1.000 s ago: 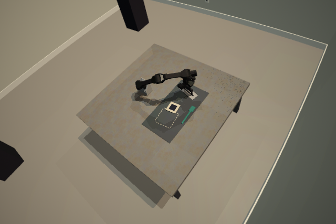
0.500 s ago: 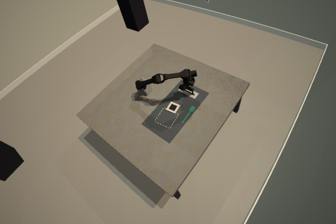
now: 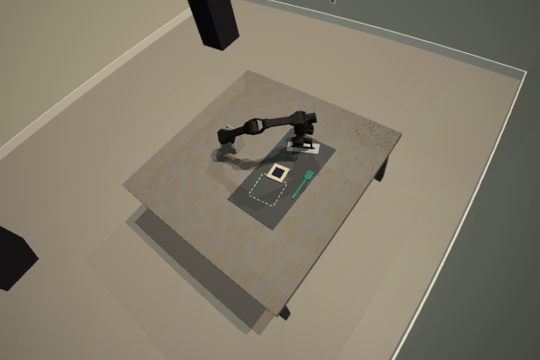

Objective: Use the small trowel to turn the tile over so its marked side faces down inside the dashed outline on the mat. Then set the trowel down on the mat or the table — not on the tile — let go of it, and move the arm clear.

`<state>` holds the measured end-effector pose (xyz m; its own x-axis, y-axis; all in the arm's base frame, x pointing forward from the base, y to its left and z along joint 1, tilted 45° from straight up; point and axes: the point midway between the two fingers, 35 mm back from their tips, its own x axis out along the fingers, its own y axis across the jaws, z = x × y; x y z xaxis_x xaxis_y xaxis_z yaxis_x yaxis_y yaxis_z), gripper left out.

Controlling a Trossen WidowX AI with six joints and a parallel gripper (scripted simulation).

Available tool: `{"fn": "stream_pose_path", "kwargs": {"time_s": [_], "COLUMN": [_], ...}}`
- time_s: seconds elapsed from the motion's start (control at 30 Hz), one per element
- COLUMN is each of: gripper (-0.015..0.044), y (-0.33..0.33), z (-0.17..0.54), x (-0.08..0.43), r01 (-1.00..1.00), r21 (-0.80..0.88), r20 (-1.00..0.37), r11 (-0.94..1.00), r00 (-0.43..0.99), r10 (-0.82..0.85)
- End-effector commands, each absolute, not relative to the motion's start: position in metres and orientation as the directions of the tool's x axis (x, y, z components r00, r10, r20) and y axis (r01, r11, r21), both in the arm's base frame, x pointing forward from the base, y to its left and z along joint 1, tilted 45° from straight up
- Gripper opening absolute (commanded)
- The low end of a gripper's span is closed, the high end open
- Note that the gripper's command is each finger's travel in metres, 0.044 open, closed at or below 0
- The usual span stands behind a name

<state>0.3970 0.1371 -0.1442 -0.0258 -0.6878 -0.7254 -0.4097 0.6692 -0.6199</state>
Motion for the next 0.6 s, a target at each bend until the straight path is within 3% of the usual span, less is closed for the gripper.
{"fn": "stream_pose_path", "kwargs": {"time_s": [0.0, 0.37, 0.57], "gripper": [0.013, 0.013, 0.013], "y": [0.1365, 0.1365, 0.1365], "z": [-0.1443, -0.1443, -0.1443], "x": [0.3966, 0.3966, 0.3966], "r01": [-0.502, -0.755, -0.784], "r21": [-0.587, -0.437, -0.413], "r20": [-0.723, -0.723, -0.723], "r11": [0.635, 0.488, 0.464], "r00": [-0.027, -0.027, -0.027], "r10": [-0.69, -0.69, -0.69]}}
